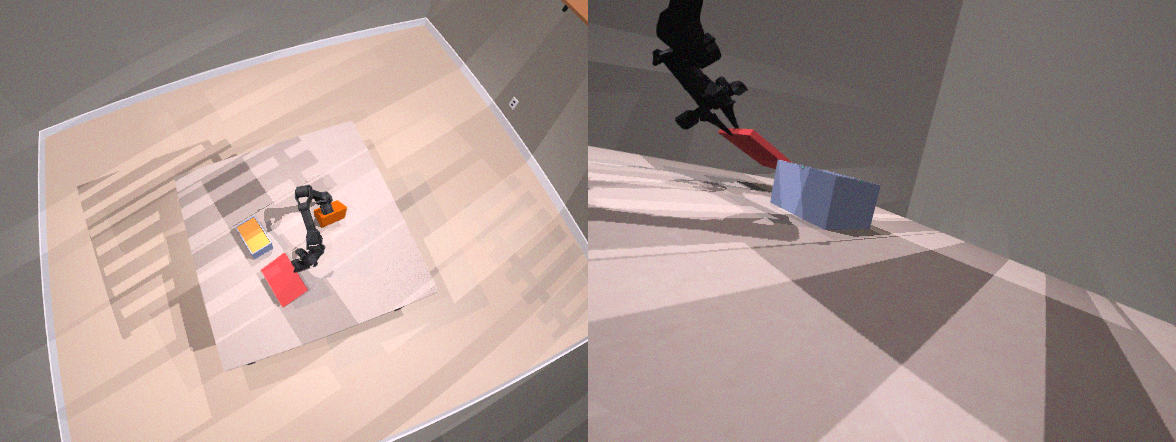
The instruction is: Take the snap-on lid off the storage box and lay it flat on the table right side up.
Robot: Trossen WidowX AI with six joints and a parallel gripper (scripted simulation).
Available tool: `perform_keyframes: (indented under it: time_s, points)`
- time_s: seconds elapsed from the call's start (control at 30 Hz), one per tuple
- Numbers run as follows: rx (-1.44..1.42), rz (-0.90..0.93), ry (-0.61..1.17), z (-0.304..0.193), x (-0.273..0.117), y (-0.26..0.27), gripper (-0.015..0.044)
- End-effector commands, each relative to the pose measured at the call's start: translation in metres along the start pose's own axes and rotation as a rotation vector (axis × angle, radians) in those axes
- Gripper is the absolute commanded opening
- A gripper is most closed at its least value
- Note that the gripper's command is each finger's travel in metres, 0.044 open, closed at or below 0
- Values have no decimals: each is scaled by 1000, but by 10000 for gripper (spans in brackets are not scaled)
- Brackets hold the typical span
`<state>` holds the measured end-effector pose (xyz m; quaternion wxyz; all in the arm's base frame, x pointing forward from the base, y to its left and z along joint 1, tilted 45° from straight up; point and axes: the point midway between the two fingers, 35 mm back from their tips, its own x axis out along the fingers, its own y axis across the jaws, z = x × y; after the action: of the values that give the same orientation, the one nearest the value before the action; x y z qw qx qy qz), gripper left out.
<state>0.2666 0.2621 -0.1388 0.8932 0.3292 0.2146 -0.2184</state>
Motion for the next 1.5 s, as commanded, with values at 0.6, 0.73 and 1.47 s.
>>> perform_keyframes:
  time_s: [0.6,0.73,1.47]
  points:
    - [-1,3,4,-1,11,-13,0]
    - [-1,3,4,0,13,-15,0]
    - [-2,3,3,0,24,-29,0]
